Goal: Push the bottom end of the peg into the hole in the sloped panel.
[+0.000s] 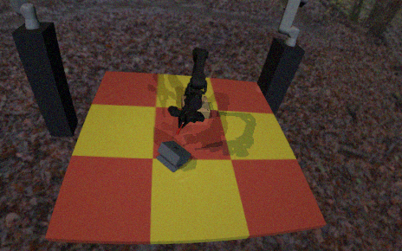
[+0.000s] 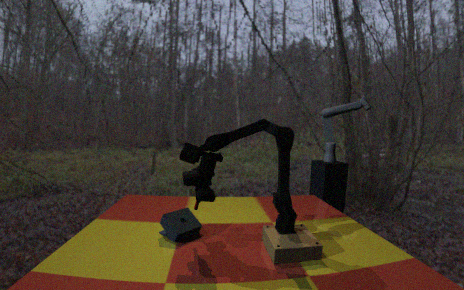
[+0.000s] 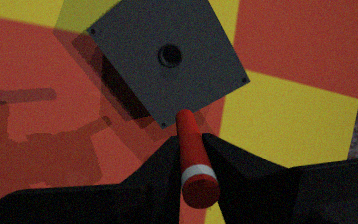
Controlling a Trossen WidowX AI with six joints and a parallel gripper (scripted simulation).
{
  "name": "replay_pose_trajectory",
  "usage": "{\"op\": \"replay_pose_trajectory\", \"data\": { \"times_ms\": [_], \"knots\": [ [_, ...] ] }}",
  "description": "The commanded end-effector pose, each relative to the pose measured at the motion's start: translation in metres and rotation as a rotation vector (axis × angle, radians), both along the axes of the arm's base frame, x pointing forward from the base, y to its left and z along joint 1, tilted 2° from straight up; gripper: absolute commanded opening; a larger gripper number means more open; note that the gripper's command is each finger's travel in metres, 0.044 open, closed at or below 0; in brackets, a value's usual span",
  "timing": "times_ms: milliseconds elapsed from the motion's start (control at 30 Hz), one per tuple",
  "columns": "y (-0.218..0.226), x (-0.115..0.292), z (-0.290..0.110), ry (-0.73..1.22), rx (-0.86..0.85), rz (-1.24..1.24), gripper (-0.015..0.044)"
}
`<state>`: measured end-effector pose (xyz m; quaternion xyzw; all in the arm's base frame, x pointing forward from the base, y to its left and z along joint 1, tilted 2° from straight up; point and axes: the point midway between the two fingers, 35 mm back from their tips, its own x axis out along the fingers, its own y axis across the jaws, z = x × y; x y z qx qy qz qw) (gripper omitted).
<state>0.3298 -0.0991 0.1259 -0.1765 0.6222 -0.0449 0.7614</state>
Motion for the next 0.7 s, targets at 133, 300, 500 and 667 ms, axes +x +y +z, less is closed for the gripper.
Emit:
{"op": "replay_pose_trajectory", "data": {
  "times_ms": [133,300,500,667],
  "knots": [
    [0.009,0.003,0.005,-0.015,-0.041,0.066,0.0000],
    [0.015,0.006,0.008,-0.024,-0.066,0.106,0.0000],
    [0.022,0.008,0.012,-0.035,-0.096,0.154,0.0000],
    [0.022,0.011,0.010,-0.039,-0.104,0.167,0.0000]
  ]
}}
